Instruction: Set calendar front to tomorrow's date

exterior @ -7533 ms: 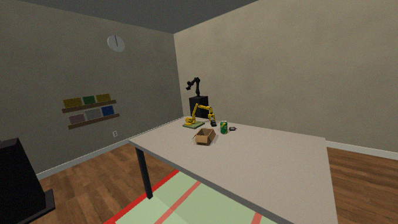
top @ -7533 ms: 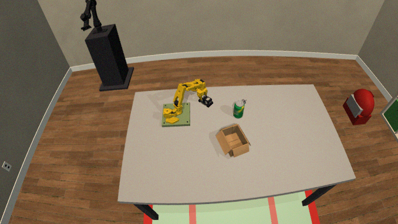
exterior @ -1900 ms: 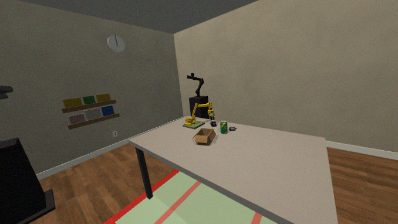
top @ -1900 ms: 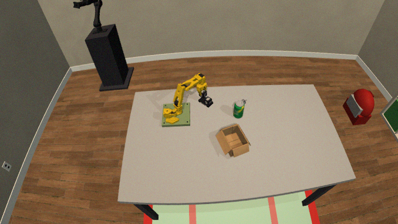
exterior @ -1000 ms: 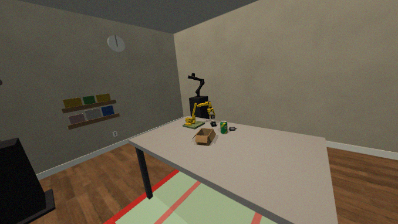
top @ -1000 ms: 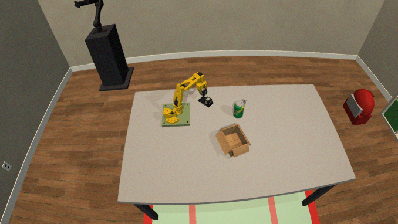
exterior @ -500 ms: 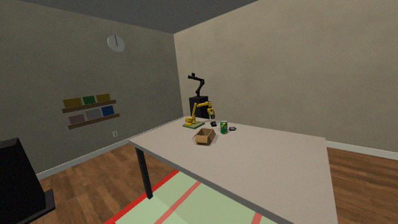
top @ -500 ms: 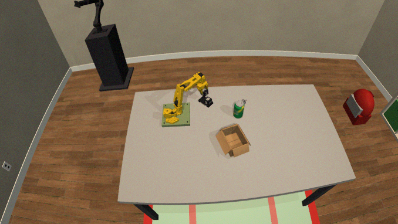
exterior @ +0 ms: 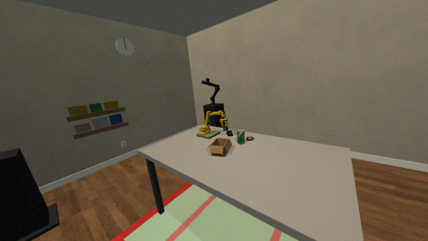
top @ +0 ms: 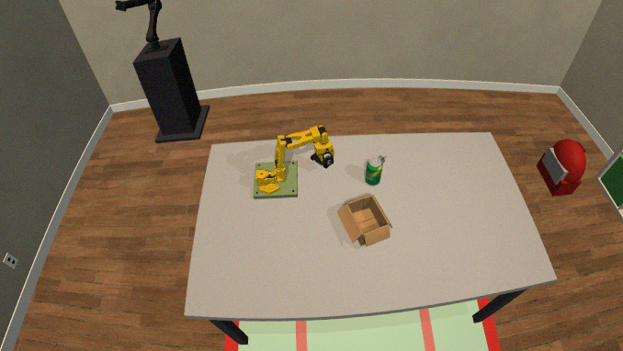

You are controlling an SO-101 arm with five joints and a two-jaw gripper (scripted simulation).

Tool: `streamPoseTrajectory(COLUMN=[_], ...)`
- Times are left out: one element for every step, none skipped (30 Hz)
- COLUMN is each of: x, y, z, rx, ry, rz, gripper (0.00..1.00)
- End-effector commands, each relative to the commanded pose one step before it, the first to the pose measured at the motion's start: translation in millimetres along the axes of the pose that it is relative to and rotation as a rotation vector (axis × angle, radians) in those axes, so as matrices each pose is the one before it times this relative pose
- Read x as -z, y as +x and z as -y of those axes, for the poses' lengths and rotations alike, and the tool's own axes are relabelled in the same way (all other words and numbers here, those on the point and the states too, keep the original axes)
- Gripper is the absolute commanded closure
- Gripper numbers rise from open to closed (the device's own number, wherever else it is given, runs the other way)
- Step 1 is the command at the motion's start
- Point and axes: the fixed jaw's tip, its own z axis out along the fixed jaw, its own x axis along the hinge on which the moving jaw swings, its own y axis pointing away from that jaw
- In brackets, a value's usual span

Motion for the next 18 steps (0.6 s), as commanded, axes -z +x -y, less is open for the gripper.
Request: streamPoseTrajectory(x=[4.607, 0.099, 0.081, 0.073, 0.057, 0.0, 0.0, 0.052, 0.04, 0.03, 0.027, 0.02, 0.013, 0.013, 0.008, 0.004, 0.005, 0.001], y=[33.91, 7.401, 7.105, 6.748, 6.348, 0.0, 0.0, 5.913, 5.45, 4.952, 4.44, 3.915, 3.385, 2.863, 2.348, 1.856, 1.395, 0.986], z=[-11.42, -2.35, -2.22, -2.12, -1.99, 0.0, 0.0, -1.86, -1.71, -1.56, -1.39, -1.23, -1.05, -0.89, -0.73, -0.58, -0.43, -0.3], rx=[-0.1635, -0.03682, -0.03547, -0.03386, -0.03204, 0.0, 0.0, -0.02996, -0.0277, -0.02529, -0.02274, -0.0201, -0.01743, -0.01476, -0.01212, -0.00961, -0.00722, -0.00512], ry=[0.00691, -0.00195, -0.00166, -0.00162, -0.0015, 0.0, 0.0, -0.00137, -0.00128, -0.00118, -0.00106, -0.00093, -0.00077, -0.00067, -0.00058, -0.00042, -0.00035, -0.00023], rz=[-0.00535, -0.00111, -0.00106, -0.00095, -0.00085, 0.0, 0.0, -0.00078, -0.00067, -0.00056, -0.00052, -0.00041, -0.00036, -0.00031, -0.00023, -0.00015, -0.00014, -0.00009], gripper=[1.0, 1.0, 1.0, 1.0, 1.0, 1.0, 1.0, 1.0, 1.0, 1.0, 1.0, 1.0, 1.0, 1.0, 1.0, 1.0, 1.0, 1.0])
